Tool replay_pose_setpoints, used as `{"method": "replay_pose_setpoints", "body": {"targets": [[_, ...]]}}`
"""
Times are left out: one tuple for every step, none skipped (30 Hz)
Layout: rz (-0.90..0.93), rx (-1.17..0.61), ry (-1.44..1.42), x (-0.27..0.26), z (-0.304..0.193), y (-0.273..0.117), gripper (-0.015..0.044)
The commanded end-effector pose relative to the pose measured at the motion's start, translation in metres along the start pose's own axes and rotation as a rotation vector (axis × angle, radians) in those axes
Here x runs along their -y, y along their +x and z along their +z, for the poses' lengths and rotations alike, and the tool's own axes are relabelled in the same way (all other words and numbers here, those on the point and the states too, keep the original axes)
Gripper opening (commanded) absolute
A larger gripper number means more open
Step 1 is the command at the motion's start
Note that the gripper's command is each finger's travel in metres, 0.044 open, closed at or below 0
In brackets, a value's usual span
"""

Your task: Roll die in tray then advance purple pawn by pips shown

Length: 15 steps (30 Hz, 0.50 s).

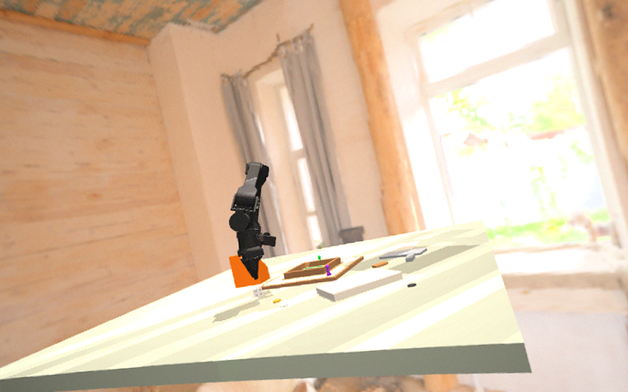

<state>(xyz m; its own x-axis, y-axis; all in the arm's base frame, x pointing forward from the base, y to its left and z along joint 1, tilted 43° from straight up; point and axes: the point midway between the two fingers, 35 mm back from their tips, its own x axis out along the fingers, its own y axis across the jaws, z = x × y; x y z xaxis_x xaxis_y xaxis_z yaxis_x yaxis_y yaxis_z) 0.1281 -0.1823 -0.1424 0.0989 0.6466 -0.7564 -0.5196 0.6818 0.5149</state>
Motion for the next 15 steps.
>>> {"method": "replay_pose_setpoints", "body": {"targets": [[0.013,0.019,-0.027,-0.002,-0.001,0.001,0.0275],[0.013,0.019,-0.027,-0.002,-0.001,0.001,0.0275],[0.013,0.019,-0.027,-0.001,-0.002,0.000,0.0275],[0.013,0.019,-0.027,-0.001,-0.002,0.002,0.0275],[0.013,0.019,-0.027,-0.001,-0.001,0.008,0.0275],[0.013,0.019,-0.027,-0.001,-0.001,0.014,0.0275],[0.013,0.019,-0.027,-0.001,-0.001,0.016,0.0275],[0.013,0.019,-0.027,-0.001,-0.001,0.016,0.0275],[0.013,0.019,-0.027,-0.001,-0.001,0.016,0.0275],[0.013,0.019,-0.027,-0.001,-0.001,0.016,0.0275],[0.013,0.019,-0.027,-0.001,-0.001,0.017,0.0275],[0.013,0.019,-0.027,-0.001,-0.001,0.018,0.0275],[0.013,0.019,-0.027,-0.001,-0.001,0.020,0.0275],[0.013,0.019,-0.027,-0.001,-0.001,0.021,0.0275],[0.013,0.019,-0.027,-0.001,-0.001,0.023,0.0275]]}}
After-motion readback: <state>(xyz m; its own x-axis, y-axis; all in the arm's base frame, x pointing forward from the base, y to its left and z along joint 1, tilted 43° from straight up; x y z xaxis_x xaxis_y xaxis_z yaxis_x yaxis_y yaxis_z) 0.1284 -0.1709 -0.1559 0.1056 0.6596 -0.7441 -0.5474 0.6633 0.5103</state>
